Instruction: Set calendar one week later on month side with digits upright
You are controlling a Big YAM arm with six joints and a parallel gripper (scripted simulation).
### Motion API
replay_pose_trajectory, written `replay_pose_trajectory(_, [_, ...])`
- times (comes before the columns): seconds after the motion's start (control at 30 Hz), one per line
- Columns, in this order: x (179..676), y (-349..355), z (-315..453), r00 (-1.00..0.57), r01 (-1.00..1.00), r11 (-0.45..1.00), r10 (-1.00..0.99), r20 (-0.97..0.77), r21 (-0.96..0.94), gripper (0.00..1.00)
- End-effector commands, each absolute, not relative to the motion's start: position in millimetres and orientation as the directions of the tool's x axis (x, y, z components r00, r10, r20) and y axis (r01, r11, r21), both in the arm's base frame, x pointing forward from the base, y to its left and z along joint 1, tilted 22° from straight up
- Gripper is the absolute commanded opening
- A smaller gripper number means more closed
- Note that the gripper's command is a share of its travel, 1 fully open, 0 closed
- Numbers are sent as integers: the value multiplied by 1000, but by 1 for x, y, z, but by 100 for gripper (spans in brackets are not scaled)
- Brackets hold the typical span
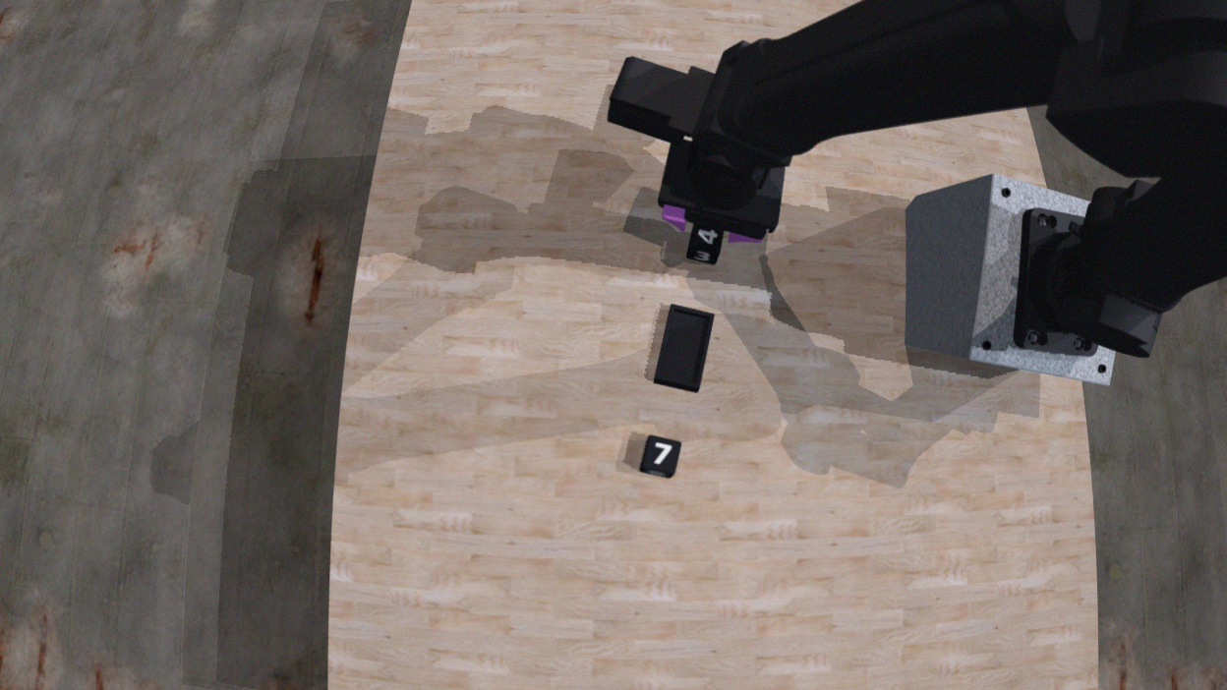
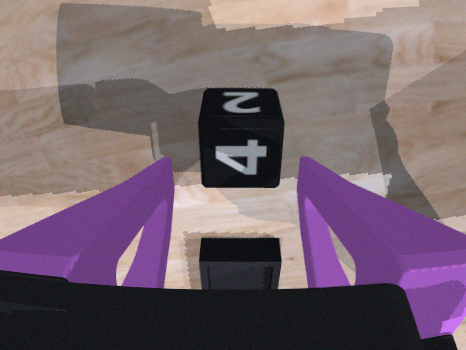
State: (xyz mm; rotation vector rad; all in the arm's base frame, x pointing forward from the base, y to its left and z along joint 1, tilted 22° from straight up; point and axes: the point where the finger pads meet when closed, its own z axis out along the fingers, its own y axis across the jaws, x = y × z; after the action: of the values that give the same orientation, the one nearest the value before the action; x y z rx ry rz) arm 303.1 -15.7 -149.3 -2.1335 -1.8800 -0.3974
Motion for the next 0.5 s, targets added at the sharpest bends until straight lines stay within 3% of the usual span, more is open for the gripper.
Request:
replay_pose_trajectory(0.0, [301, -13, -153, 134, 991, -133, 916, 377, -28, 45])
replay_pose_trajectory(0.47, [301, -13, -152, 134, 991, -133, 916, 377, -28, 45])
